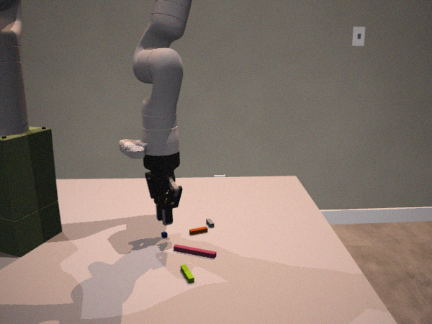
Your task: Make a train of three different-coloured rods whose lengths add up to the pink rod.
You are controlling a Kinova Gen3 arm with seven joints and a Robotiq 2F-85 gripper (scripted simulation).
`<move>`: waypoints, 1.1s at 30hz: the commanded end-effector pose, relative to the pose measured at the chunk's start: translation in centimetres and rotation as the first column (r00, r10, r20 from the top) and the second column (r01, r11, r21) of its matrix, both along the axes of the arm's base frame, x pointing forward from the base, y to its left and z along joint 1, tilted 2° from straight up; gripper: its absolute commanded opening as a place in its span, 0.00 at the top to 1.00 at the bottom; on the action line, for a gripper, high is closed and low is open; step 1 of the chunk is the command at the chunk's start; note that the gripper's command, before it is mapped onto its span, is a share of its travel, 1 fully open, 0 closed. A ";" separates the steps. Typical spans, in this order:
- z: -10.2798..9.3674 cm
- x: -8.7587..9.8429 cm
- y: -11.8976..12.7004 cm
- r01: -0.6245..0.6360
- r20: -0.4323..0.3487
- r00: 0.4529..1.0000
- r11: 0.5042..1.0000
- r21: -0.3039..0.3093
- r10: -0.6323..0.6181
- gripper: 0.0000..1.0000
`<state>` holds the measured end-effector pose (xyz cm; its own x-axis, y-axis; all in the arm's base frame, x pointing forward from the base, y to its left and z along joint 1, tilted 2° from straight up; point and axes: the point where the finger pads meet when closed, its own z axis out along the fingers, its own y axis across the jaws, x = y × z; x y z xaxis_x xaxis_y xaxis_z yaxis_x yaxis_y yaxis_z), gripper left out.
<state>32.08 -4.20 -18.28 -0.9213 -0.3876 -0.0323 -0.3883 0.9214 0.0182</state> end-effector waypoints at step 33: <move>-1.7 -0.2 0.0 -0.002 -0.006 1.000 1.000 -0.001 0.002 0.76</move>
